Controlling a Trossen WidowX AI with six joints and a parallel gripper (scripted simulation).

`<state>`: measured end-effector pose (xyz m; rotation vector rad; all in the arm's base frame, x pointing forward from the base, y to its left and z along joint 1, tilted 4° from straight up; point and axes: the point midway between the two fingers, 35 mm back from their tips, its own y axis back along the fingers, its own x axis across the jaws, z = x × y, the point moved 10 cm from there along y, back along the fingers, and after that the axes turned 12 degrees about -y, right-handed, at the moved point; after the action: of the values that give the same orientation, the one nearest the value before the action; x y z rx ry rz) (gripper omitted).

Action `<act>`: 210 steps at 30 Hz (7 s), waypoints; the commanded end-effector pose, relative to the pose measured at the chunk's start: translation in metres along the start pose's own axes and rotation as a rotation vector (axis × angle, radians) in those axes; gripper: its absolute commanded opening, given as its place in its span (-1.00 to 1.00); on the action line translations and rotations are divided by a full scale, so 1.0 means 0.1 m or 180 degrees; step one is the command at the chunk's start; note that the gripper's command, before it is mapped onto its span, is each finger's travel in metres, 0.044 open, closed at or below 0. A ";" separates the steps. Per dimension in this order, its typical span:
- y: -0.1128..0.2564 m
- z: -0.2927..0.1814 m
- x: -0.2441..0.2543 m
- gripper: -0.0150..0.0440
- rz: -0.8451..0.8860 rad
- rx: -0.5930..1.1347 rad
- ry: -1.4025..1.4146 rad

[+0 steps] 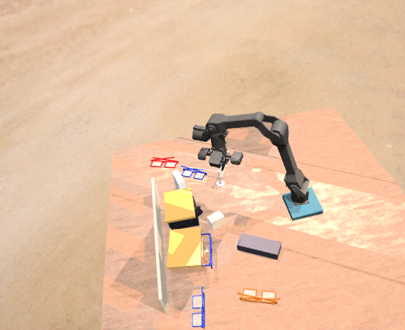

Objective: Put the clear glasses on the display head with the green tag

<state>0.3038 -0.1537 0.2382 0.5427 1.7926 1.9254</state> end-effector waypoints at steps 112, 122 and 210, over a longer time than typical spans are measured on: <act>-0.54 1.22 0.54 -0.49 0.0031 -0.0026 -0.4050; -0.62 1.22 0.54 -0.49 0.0031 -0.0026 -0.4051; -0.46 1.18 0.57 0.19 0.0041 -0.0025 -0.4044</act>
<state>0.3266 -0.0215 0.2028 1.3524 0.9038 1.0585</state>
